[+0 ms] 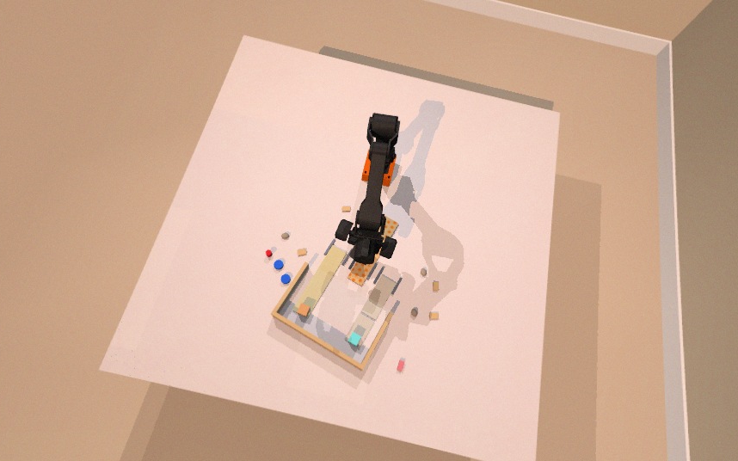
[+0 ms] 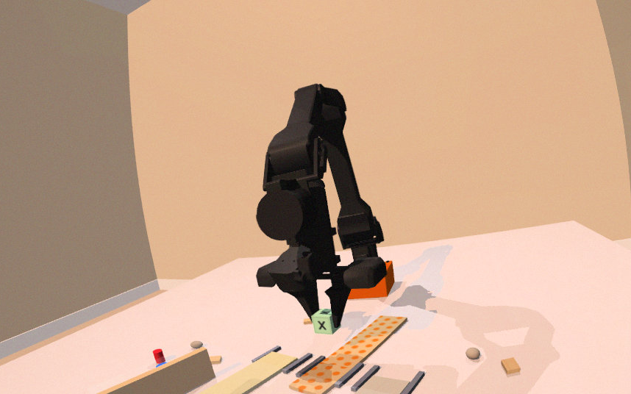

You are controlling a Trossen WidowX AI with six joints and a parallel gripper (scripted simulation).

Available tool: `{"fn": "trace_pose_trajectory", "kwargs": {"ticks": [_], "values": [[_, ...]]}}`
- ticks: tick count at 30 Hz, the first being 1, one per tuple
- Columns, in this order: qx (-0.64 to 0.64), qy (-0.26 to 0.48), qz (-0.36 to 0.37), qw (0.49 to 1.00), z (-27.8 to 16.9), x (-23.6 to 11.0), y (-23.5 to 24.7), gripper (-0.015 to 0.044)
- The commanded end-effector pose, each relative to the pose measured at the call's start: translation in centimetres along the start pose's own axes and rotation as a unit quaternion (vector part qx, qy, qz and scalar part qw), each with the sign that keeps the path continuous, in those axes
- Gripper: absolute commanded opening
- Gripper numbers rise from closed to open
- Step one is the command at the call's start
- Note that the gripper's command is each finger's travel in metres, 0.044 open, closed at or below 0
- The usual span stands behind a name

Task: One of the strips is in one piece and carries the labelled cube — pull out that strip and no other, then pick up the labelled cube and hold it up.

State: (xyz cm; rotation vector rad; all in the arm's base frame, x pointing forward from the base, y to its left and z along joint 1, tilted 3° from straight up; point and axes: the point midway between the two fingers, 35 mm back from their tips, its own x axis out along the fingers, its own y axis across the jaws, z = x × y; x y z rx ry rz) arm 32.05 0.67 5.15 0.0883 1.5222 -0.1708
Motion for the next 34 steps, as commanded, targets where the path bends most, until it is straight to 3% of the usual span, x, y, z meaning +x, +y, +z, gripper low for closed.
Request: {"fn": "trace_pose_trajectory", "kwargs": {"ticks": [1,6,12,34], "values": [[0.002,-0.001,0.002,1.0,-1.1,0.0,-0.2,0.0],[0.002,-0.001,0.001,1.0,-1.6,-0.3,-0.3,0.0],[0.002,-0.001,0.002,1.0,-1.6,-3.5,-0.3,0.0],[0.002,-0.001,0.002,1.0,-1.7,-3.6,-0.3,0.0]]}}
